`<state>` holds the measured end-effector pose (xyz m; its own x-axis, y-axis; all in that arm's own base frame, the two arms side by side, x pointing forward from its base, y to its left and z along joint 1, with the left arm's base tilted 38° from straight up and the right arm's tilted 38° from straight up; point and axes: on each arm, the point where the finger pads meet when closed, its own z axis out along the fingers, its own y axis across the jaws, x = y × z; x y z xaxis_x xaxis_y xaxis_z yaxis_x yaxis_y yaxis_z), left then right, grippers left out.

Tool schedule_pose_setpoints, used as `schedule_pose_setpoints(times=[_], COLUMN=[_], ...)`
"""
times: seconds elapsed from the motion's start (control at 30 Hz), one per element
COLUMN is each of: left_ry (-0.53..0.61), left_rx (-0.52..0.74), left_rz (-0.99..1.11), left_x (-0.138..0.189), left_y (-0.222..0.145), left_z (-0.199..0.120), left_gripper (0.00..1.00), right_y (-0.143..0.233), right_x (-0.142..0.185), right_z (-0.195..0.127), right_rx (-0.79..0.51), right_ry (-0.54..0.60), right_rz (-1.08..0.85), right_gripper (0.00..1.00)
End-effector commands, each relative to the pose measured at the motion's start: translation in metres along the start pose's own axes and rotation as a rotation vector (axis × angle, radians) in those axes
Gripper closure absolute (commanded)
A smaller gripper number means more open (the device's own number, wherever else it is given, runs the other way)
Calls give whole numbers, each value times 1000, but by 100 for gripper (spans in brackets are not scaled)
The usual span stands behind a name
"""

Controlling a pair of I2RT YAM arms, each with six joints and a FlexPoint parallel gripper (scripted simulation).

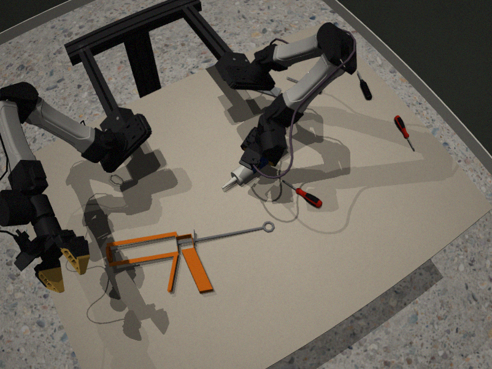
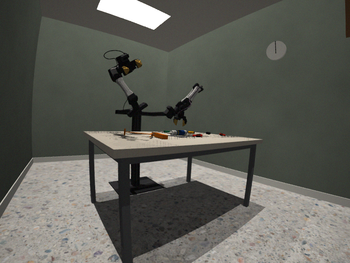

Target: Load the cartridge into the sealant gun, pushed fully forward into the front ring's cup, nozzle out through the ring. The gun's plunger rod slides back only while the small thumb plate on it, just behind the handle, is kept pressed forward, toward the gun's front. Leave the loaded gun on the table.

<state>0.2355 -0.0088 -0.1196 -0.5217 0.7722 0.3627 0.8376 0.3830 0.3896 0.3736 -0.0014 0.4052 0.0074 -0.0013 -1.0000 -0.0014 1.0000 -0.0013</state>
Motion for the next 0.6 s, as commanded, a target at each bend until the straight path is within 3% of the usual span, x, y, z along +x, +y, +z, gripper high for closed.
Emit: schedule_pose_setpoints(times=[0.0, 0.3, 0.57], left_ry=[-6, 58, 50], left_rx=[-94, -140, -72], left_rz=[189, 406, 348], left_x=[4, 25, 25], left_y=[4, -6, -14], left_z=[-7, -8, 1], left_gripper=[26, 26, 26], right_y=[-2, -2, -2], right_x=[3, 3, 3], right_z=[1, 1, 1], right_rx=[12, 12, 12], right_ry=[11, 11, 11], right_rz=[7, 7, 7], right_gripper=[9, 9, 9])
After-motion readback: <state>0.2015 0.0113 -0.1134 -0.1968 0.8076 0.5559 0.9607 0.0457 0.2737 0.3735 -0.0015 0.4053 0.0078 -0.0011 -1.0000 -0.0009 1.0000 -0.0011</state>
